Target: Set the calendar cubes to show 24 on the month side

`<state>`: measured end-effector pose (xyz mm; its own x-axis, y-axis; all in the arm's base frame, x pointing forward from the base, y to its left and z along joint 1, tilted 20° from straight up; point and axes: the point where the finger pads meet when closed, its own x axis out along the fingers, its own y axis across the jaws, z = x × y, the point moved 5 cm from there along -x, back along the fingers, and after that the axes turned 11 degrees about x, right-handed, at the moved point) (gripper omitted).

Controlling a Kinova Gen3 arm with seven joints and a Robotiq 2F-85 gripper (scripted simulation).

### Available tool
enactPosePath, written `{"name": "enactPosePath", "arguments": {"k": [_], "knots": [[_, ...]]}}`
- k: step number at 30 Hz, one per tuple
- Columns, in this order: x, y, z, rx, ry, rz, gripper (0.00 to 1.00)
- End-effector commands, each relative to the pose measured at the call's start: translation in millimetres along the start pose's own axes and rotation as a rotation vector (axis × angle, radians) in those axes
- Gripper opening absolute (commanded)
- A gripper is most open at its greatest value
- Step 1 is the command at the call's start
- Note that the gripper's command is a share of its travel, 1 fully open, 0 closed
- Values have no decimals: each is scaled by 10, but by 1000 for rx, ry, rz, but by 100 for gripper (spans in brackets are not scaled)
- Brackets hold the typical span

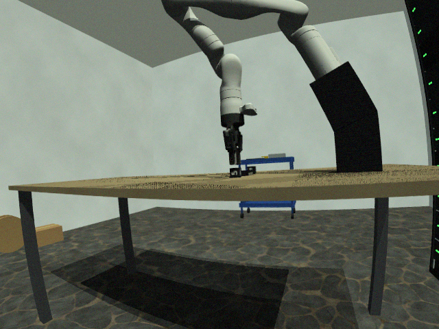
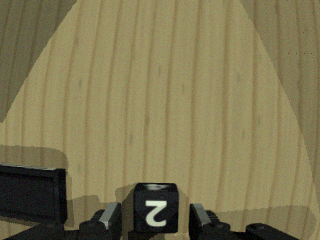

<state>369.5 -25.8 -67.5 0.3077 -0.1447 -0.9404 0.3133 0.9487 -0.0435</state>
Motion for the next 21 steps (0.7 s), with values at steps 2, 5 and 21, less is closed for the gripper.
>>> {"name": "enactPosePath", "arguments": {"k": [2, 5, 21], "knots": [[-2, 10, -7, 11, -3, 4, 46], [-2, 10, -7, 11, -3, 4, 46], [81, 20, 18, 13, -8, 7, 46]]}}
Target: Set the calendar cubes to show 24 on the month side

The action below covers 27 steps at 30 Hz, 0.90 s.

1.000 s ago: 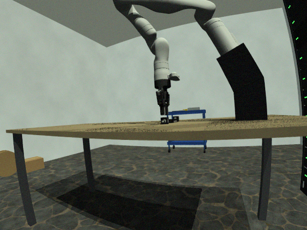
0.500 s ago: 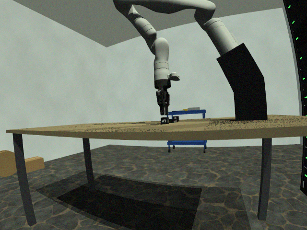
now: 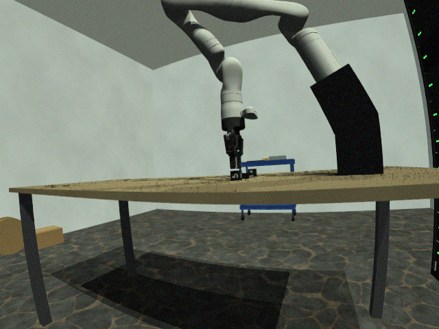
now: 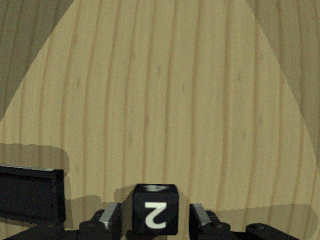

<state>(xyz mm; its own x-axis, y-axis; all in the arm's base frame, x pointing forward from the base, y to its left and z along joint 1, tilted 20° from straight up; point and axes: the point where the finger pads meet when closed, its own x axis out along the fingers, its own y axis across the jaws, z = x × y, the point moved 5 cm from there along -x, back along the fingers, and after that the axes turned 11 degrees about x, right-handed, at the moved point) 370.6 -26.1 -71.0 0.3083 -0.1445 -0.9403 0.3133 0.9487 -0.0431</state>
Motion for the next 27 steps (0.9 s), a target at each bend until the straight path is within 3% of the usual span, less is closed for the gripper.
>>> {"name": "enactPosePath", "arguments": {"k": [1, 15, 27], "knots": [[60, 17, 19, 13, -7, 6, 46], [239, 20, 18, 10, -7, 7, 46], [253, 19, 10, 9, -5, 6, 46]]}}
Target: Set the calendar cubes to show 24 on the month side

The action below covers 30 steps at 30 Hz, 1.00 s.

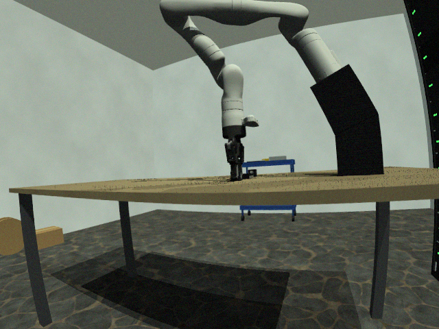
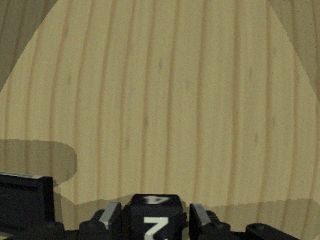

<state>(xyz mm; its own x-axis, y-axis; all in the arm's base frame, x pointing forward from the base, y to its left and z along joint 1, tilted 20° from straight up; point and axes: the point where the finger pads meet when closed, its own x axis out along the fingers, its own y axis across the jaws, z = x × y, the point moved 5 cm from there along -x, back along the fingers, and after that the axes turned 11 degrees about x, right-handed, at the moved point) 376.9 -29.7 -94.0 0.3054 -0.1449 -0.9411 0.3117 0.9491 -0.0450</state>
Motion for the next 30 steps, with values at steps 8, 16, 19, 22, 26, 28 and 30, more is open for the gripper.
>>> {"name": "enactPosePath", "arguments": {"k": [8, 16, 19, 22, 26, 28, 30], "knots": [[12, 23, 21, 12, -8, 8, 46], [12, 23, 21, 12, -8, 8, 46], [12, 23, 21, 12, -8, 8, 46], [12, 23, 21, 12, -8, 8, 46], [12, 23, 21, 12, -8, 8, 46], [12, 23, 21, 12, -8, 8, 46], [12, 23, 21, 12, -8, 8, 26]]}}
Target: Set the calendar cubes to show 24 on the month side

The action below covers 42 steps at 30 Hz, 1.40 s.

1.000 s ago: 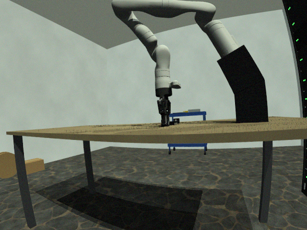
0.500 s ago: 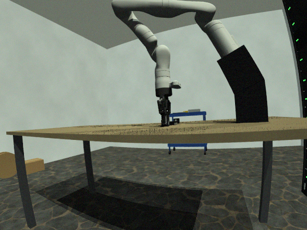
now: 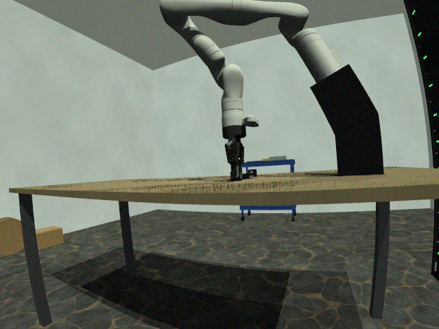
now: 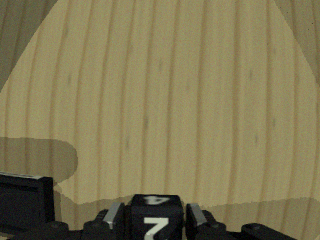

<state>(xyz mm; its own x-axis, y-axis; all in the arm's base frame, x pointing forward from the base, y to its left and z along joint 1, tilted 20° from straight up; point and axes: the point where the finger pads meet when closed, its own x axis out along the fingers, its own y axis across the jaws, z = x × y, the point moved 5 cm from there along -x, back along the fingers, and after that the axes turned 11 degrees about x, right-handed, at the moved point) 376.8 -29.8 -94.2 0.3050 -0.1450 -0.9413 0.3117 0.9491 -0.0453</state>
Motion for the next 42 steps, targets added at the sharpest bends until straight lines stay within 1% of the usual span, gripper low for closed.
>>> {"name": "enactPosePath", "arguments": {"k": [1, 33, 36, 38, 42], "knots": [[11, 25, 23, 12, -8, 8, 26], [10, 25, 23, 12, -8, 8, 26], [-44, 22, 21, 14, -8, 8, 26], [-44, 22, 21, 14, -8, 8, 26], [-204, -3, -4, 14, 0, -1, 26]]}}
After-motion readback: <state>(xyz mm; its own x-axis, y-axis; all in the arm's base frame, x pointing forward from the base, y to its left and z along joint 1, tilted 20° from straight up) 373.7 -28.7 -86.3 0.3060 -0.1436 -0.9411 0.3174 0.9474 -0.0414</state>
